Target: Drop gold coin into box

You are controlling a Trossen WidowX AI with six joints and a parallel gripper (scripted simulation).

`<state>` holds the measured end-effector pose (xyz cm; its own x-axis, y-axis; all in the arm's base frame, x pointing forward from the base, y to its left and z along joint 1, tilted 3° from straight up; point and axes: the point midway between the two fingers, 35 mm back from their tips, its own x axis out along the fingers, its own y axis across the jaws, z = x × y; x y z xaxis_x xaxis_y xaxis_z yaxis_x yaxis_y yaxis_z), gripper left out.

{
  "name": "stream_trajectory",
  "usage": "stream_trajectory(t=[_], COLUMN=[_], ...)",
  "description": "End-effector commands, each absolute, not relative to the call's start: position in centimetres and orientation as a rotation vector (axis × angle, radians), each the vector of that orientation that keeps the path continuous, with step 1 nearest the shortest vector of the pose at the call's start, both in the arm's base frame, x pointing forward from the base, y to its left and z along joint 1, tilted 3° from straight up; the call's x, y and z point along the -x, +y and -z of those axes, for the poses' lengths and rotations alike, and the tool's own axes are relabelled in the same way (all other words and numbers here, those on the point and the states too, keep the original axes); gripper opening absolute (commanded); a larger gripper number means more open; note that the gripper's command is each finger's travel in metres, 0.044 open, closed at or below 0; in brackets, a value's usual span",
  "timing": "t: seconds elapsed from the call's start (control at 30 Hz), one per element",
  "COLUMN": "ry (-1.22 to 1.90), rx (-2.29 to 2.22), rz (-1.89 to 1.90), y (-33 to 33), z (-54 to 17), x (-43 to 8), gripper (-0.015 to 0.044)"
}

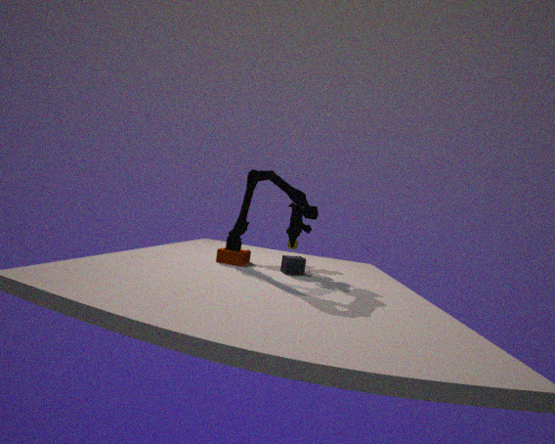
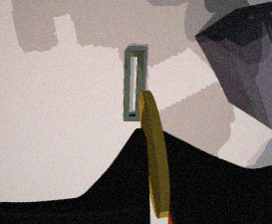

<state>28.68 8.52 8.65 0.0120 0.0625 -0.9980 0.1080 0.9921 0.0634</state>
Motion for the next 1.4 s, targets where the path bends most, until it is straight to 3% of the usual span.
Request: stream_trajectory(t=[0.0, 0.43, 1.37], ry=[1.557, 1.519, 1.514], rx=[-0.033, 0.290, 0.298], rz=[-0.059, -0.376, -0.373], y=[8.4, 8.4, 3.0], z=[-8.8, -8.8, -8.6], x=[-28.5, -28.1, -29.5], gripper=[0.0000, 0.0000, 0.0000])
